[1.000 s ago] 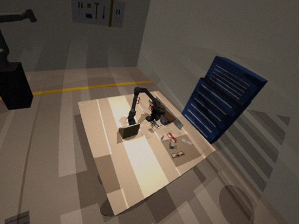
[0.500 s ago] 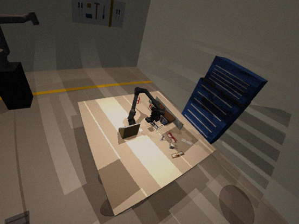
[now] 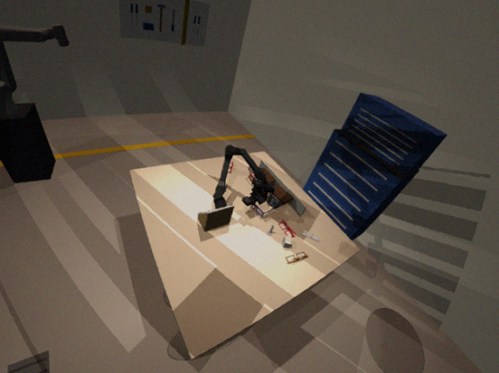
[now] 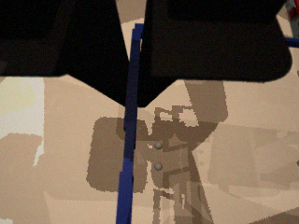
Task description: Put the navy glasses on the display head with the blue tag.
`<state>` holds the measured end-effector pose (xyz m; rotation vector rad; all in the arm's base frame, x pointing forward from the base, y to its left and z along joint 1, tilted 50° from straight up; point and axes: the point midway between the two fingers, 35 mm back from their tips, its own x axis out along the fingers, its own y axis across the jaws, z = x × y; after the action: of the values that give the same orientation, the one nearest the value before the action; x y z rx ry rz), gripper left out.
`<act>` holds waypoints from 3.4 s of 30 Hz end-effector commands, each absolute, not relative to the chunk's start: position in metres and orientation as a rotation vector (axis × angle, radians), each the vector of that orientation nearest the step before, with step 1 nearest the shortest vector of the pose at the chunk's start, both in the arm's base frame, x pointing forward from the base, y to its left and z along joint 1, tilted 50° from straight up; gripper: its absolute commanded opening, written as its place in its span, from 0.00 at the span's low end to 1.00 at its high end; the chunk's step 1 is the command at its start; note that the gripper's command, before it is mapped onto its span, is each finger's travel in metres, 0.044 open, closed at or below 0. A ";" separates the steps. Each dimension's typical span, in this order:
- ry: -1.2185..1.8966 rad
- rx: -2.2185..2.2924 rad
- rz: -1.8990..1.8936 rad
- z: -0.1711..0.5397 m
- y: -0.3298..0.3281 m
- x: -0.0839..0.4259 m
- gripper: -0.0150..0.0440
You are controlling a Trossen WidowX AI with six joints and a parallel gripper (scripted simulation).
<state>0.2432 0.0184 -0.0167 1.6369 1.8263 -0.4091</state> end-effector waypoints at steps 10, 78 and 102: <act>1.823 1.644 -0.405 -0.015 0.023 0.259 0.25; 1.821 1.645 -0.399 0.000 0.046 0.353 0.25; 1.819 1.645 -0.397 0.006 0.054 0.386 0.25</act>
<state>0.3815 0.0530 0.0055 1.6371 1.8158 -0.3960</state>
